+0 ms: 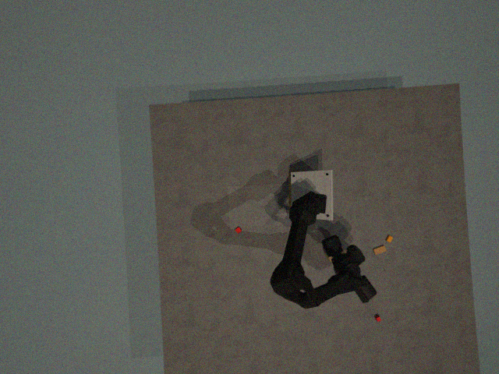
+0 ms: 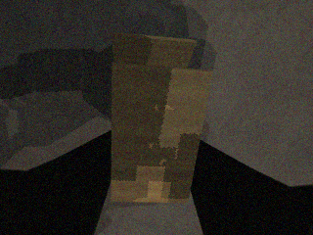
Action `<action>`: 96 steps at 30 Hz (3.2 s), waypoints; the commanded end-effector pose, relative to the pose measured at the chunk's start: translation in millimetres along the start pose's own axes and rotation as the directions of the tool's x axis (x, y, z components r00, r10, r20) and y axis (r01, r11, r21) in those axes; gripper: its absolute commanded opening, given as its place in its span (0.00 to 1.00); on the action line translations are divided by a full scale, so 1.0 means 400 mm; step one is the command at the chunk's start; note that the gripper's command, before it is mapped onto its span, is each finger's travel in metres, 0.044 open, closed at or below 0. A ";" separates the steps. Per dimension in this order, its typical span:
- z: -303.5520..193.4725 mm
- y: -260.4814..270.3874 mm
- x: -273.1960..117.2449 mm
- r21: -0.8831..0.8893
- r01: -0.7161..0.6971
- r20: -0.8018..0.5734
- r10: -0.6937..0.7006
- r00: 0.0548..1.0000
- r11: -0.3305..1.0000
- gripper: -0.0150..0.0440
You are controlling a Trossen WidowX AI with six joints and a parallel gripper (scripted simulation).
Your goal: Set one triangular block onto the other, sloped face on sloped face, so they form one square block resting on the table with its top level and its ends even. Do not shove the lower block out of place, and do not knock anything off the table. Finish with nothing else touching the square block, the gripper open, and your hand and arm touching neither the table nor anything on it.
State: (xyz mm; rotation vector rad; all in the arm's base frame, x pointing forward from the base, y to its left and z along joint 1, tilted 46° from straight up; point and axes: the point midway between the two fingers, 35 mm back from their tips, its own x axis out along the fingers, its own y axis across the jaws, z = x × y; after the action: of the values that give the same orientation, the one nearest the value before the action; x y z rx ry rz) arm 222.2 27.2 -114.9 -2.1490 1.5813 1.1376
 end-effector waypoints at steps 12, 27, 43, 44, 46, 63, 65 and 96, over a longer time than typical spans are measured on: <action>0.012 0.005 0.026 -0.009 -0.004 -0.005 0.004 1.000 1.000 0.25; 0.017 0.007 0.040 -0.008 -0.002 -0.005 0.002 1.000 1.000 0.25; 0.017 0.008 0.041 -0.010 -0.002 -0.006 0.002 1.000 1.000 0.25; 0.018 0.008 0.041 -0.011 -0.002 -0.006 0.002 1.000 1.000 0.25; 0.018 0.008 0.041 -0.011 -0.002 -0.006 0.002 1.000 1.000 0.25; 0.019 0.008 0.046 -0.010 -0.002 -0.006 0.002 1.000 1.000 0.25; 0.020 0.008 0.046 -0.010 -0.001 -0.006 0.001 1.000 1.000 0.25; 0.019 0.008 0.044 -0.005 -0.002 -0.004 0.002 1.000 1.000 1.00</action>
State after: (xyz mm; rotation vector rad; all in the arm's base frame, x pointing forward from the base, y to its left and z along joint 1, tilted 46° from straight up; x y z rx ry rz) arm 217.8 18.1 -131.7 -2.1546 1.5840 1.1408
